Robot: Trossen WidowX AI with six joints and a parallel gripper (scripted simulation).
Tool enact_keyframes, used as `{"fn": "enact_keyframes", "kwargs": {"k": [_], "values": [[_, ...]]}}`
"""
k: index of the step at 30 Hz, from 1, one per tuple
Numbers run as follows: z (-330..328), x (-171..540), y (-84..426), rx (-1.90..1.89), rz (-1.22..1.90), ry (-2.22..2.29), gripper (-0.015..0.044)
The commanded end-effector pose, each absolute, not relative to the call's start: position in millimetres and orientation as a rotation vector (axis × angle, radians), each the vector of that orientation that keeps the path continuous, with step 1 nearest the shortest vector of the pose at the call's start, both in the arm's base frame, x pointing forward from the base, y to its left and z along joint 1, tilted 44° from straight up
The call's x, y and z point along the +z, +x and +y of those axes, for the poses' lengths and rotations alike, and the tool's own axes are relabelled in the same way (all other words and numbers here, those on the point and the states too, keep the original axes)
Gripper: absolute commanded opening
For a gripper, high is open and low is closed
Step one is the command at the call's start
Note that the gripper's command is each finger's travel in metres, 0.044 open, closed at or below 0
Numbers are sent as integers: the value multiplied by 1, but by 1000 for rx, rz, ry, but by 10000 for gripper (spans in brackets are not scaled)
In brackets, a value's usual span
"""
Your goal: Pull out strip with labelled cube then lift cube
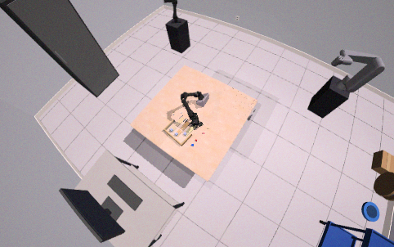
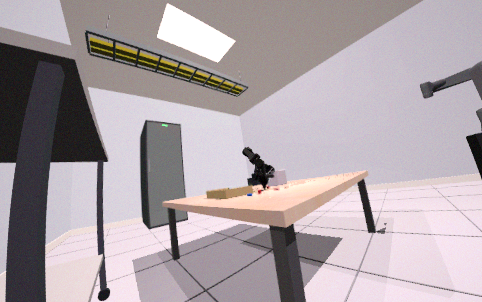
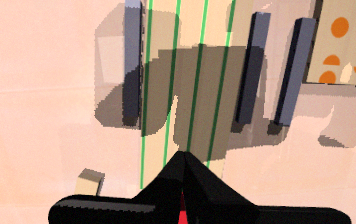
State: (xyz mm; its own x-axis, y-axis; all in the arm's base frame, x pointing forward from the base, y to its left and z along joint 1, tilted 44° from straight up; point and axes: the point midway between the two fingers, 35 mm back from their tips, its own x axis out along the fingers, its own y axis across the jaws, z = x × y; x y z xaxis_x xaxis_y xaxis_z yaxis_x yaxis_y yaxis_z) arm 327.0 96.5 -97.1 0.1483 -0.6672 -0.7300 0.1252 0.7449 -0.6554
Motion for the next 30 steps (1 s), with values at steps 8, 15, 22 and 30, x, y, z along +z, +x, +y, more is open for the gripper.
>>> {"fn": "enact_keyframes", "kwargs": {"k": [8, 15, 22, 30], "values": [[91, -104, 304, -615, 1329, -508, 0], [91, -106, 293, -615, 1329, -508, 0], [91, -108, 282, -615, 1330, -508, 0], [91, -110, 270, -614, 1330, -508, 0]]}}
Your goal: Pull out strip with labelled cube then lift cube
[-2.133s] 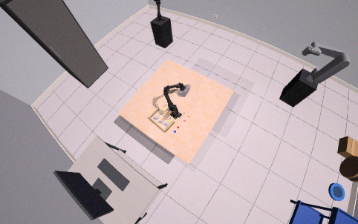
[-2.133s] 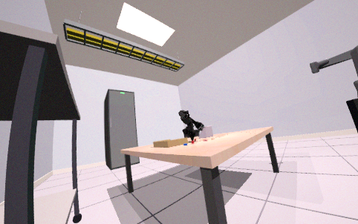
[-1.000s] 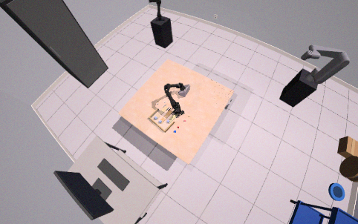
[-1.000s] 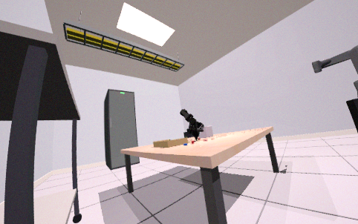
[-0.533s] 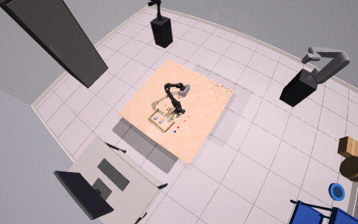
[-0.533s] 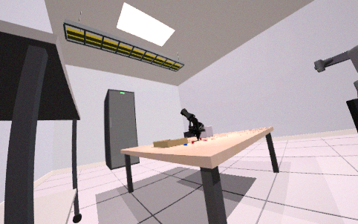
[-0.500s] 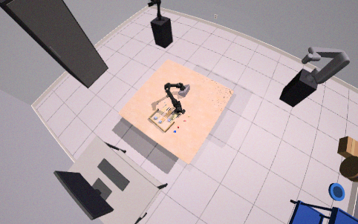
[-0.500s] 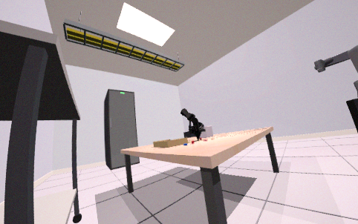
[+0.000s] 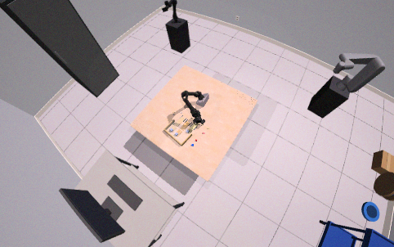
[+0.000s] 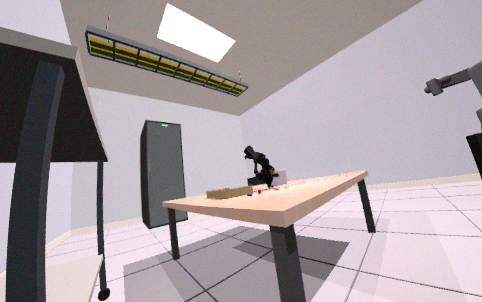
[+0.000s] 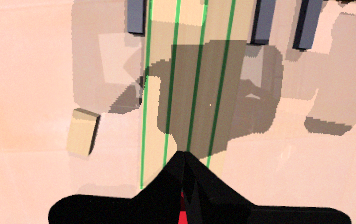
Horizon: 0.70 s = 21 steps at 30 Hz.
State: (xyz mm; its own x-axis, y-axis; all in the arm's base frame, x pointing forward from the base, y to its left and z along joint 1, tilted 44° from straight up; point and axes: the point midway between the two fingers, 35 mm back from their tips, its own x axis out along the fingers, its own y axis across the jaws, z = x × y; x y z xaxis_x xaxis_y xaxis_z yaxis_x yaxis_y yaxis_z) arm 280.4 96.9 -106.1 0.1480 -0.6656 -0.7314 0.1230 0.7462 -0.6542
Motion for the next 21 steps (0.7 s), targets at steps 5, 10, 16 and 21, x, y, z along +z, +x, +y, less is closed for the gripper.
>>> {"fn": "enact_keyframes", "kwargs": {"k": [5, 10, 16, 21], "values": [[91, -111, 262, -614, 1331, -508, 0], [91, -113, 255, -614, 1331, -508, 0], [91, -114, 246, -614, 1332, -508, 0], [91, -116, 238, -614, 1332, -508, 0]]}}
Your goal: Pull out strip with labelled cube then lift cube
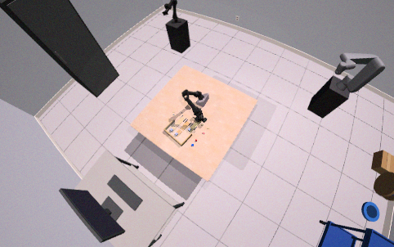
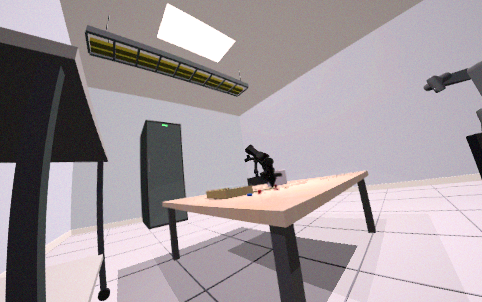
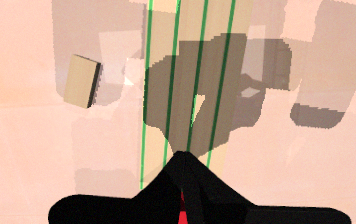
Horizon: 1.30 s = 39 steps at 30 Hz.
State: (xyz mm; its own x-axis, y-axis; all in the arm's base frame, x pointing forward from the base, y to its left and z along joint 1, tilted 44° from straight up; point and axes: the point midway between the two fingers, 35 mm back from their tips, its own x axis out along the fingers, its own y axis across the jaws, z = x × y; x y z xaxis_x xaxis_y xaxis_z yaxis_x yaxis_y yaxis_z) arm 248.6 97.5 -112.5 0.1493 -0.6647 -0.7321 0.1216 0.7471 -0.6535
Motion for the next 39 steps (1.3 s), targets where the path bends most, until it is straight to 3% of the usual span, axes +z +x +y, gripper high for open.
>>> {"fn": "enact_keyframes", "kwargs": {"k": [1, 15, 24, 39], "values": [[91, -116, 236, -614, 1332, -508, 0], [91, -118, 221, -613, 1333, -509, 0], [126, -86, 224, -612, 1334, -507, 0], [129, -72, 282, -531, 1375, -609, 394]]}}
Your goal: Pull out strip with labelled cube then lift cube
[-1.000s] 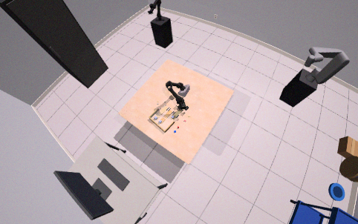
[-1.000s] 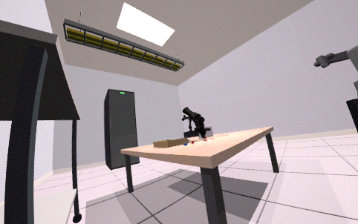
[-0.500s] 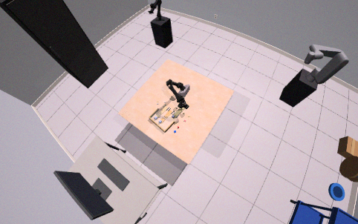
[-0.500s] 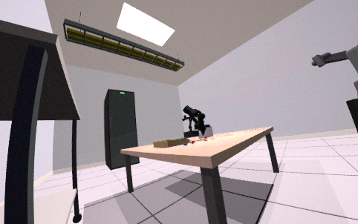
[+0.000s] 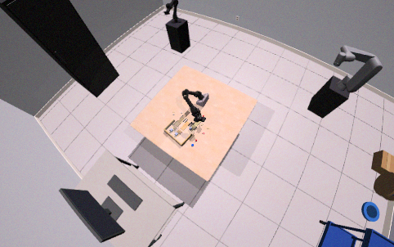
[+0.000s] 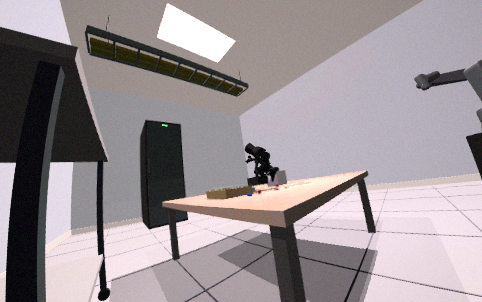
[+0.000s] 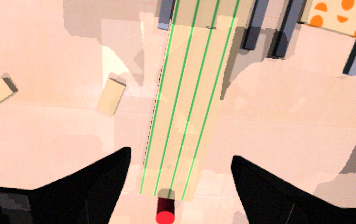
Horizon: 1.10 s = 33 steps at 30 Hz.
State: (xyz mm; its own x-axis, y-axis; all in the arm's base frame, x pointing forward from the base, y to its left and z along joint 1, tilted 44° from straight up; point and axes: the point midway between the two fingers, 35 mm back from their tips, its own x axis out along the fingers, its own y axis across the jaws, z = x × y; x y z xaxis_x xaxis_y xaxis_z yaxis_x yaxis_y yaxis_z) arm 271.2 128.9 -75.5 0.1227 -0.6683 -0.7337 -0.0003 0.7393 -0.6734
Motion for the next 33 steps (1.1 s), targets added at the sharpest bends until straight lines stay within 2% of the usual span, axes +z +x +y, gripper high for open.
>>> {"fn": "enact_keyframes", "kwargs": {"k": [1, 2, 33], "values": [[130, -72, 286, -531, 1375, -609, 420], [130, -71, 290, -531, 1375, -609, 440], [134, -36, 401, -533, 1370, -608, 440]]}}
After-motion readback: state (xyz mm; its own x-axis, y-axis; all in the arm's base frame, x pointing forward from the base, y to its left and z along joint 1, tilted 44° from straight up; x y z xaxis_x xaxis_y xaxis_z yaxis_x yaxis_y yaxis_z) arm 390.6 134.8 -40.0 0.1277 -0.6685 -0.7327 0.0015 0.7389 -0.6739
